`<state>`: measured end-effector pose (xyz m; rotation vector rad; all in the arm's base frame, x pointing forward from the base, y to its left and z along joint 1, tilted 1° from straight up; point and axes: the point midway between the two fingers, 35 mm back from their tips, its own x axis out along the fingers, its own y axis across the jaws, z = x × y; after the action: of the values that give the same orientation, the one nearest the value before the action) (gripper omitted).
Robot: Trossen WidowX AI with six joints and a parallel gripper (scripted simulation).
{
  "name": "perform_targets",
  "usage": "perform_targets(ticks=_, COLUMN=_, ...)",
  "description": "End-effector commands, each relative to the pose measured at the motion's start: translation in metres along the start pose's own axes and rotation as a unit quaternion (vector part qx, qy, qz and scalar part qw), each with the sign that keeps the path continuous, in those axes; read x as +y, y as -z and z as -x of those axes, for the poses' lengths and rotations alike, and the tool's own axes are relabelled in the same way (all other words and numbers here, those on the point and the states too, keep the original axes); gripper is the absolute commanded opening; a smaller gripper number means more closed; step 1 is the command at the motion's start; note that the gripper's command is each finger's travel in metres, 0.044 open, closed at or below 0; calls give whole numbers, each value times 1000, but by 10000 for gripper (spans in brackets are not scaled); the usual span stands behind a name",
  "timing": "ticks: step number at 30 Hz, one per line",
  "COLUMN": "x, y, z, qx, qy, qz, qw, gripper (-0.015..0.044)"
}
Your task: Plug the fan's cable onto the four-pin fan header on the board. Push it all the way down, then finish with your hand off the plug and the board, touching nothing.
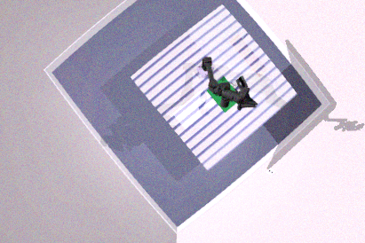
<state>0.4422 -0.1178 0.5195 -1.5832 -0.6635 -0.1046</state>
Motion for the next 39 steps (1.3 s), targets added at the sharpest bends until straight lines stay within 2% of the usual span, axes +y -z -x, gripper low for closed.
perform_targets(ticks=1, x=0, y=0, z=0, qx=0, qy=0, qz=0, qw=1000, gripper=170)
perform_targets(ticks=4, x=-9, y=-2, z=2, qx=1, qy=8, qz=14, qw=1000, gripper=249)
perform_targets(ticks=11, x=-89, y=-3, z=35, qx=35, qy=75, qz=140, qw=987, gripper=432)
perform_targets(ticks=12, x=-99, y=-2, z=41, qx=42, qy=83, qz=156, qw=983, gripper=440)
perform_targets(ticks=15, x=-117, y=-12, z=49, qx=48, qy=95, qz=208, qw=972, gripper=440)
perform_targets(ticks=19, x=-177, y=-21, z=86, qx=87, qy=137, qz=315, qw=935, gripper=440)
perform_targets(ticks=26, x=-264, y=-67, z=147, qx=153, qy=201, qz=497, qw=830, gripper=440)
perform_targets(ticks=30, x=-288, y=-95, z=164, qx=169, qy=221, qz=559, qw=781, gripper=440)
perform_targets(ticks=39, x=-321, y=-217, z=186, qx=149, qy=243, qz=746, qw=602, gripper=440)
